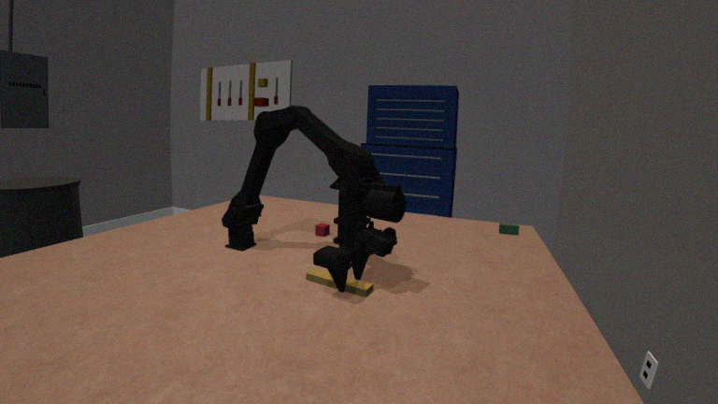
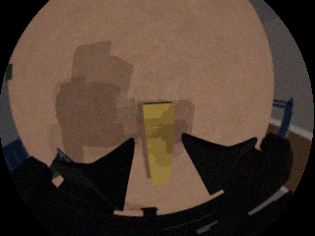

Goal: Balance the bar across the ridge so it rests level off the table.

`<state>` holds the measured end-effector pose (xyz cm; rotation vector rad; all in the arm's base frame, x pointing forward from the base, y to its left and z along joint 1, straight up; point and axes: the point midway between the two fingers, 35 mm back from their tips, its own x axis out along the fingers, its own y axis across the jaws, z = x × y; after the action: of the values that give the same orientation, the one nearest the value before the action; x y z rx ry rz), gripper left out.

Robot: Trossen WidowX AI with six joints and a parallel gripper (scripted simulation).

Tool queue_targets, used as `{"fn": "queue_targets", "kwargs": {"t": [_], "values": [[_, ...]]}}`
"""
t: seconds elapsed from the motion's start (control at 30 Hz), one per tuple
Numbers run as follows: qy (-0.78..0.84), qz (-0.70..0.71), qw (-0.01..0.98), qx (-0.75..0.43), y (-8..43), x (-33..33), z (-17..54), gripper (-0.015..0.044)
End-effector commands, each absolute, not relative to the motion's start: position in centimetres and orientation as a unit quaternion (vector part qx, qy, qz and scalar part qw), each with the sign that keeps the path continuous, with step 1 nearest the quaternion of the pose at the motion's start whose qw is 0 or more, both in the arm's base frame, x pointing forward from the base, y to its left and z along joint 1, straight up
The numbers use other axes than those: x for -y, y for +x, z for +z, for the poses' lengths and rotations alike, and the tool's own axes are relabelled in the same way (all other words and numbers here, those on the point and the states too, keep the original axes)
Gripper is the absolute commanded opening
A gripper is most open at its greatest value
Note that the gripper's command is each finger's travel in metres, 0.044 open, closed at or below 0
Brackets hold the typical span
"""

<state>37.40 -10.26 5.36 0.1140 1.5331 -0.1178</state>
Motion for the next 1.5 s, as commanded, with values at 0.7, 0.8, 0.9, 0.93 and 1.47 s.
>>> {"fn": "queue_targets", "kwargs": {"t": [0.7,0.8,0.9,0.93,1.47], "values": [[0.051,-0.053,0.717,-0.693,37.4,10.3,5.3,0.0058],[0.051,-0.053,0.717,-0.693,37.5,10.3,5.9,0.0],[0.051,-0.053,0.717,-0.693,37.6,10.3,6.7,0.0],[0.051,-0.053,0.717,-0.693,37.6,10.3,6.9,0.0],[0.05,-0.053,0.718,-0.692,37.7,10.4,11.0,0.0]]}}
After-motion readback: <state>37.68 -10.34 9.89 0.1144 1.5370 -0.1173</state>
